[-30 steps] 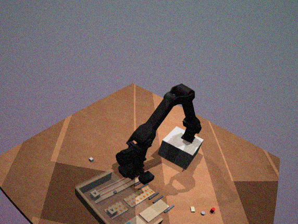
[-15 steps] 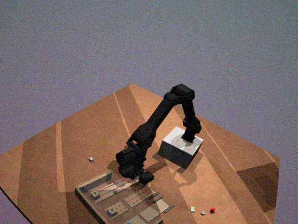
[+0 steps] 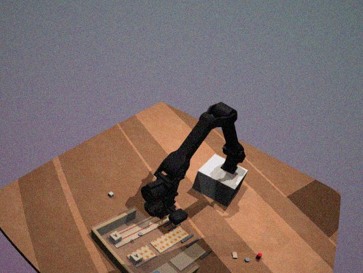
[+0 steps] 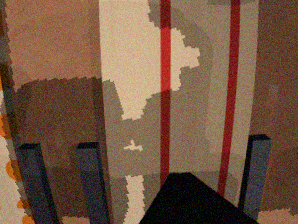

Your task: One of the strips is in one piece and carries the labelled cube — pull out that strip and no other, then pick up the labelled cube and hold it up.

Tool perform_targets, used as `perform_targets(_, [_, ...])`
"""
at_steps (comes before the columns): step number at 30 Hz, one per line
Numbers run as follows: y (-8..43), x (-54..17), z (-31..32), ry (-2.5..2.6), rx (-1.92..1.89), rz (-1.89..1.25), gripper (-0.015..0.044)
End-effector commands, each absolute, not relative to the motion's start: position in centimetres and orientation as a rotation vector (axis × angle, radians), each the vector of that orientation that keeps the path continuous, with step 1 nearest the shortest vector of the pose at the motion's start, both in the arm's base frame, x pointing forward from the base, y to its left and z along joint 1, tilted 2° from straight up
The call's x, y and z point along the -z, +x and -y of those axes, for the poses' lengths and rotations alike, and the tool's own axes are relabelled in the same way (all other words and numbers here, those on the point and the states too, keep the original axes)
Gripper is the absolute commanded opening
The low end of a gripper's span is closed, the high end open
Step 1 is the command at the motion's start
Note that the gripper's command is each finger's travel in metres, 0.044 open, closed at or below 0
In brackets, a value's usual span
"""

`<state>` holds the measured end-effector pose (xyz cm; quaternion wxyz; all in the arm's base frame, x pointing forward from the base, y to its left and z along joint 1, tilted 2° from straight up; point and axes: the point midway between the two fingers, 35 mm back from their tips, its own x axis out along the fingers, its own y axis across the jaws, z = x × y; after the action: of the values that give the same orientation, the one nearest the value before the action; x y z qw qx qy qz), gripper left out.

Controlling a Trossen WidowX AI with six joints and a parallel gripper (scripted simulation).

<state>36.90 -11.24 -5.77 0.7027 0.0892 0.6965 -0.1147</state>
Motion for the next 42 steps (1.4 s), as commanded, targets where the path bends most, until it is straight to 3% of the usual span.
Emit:
perform_targets(1, [37.0, 5.9, 11.2, 0.204, 0.255, -1.545, 0.0000])
perform_targets(42, [31.5, 6.3, 9.8, 0.205, 0.255, -1.551, 0.0000])
